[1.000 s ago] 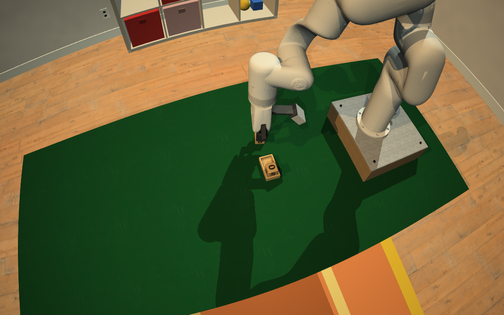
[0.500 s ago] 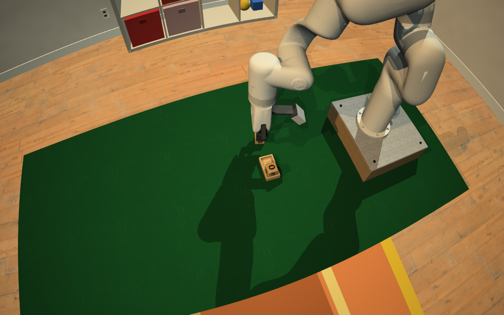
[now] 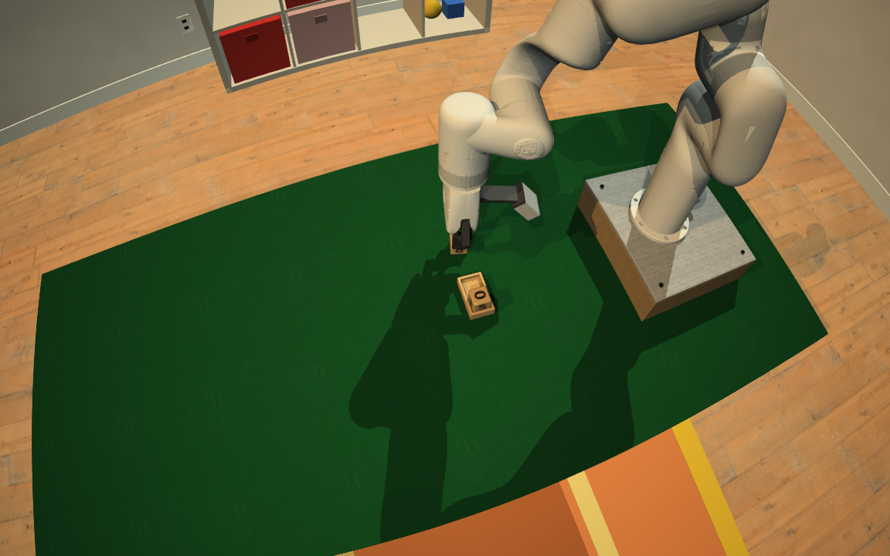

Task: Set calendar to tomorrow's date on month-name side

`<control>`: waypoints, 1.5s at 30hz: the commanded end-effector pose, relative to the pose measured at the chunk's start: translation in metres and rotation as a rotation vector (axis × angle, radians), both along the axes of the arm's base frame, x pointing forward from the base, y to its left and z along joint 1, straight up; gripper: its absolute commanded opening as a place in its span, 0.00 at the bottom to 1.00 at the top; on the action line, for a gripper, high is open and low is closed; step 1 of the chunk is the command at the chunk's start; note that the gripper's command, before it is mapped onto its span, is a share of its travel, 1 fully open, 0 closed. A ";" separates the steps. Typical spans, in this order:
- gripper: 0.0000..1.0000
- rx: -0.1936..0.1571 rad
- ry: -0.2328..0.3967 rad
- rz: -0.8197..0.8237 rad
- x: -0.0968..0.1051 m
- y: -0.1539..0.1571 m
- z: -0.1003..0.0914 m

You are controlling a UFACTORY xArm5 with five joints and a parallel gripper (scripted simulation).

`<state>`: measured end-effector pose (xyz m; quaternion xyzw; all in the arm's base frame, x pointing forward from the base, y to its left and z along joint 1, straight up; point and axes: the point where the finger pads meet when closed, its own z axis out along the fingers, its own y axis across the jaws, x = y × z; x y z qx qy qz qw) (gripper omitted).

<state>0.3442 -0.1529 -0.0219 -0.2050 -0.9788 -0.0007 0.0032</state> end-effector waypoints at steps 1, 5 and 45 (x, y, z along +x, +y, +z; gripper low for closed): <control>0.47 -0.001 -0.003 0.000 0.001 0.000 0.001; 0.47 -0.001 -0.003 0.000 0.001 0.000 0.001; 0.47 -0.001 -0.003 0.000 0.001 0.000 -0.023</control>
